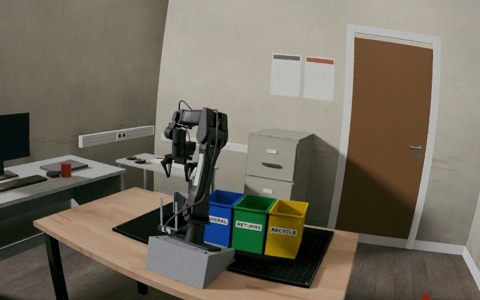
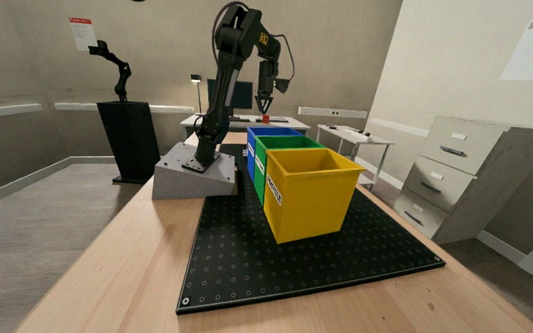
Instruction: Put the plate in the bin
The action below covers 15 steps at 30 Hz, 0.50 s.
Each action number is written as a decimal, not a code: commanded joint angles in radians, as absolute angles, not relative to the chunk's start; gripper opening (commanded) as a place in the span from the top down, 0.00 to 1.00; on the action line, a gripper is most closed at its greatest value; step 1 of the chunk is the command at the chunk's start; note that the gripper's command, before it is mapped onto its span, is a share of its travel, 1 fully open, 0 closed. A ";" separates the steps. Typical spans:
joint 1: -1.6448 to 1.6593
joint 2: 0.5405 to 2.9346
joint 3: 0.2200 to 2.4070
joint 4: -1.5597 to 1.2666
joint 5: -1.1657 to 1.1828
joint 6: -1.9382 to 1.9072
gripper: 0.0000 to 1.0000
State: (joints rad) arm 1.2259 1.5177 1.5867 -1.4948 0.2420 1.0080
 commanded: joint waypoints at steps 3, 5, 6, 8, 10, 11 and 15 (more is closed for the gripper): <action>1.217 1.485 1.559 -1.463 0.258 1.000 0.00; 1.215 1.483 1.544 -1.449 0.257 0.996 0.00; 1.217 1.482 1.537 -1.442 0.257 0.995 0.00; 1.214 1.481 1.523 -1.429 0.256 0.992 0.00; 1.206 1.479 1.508 -1.415 0.255 0.989 0.00; 1.205 1.478 1.501 -1.409 0.254 0.987 0.00; 1.207 1.477 1.487 -1.395 0.252 0.984 0.00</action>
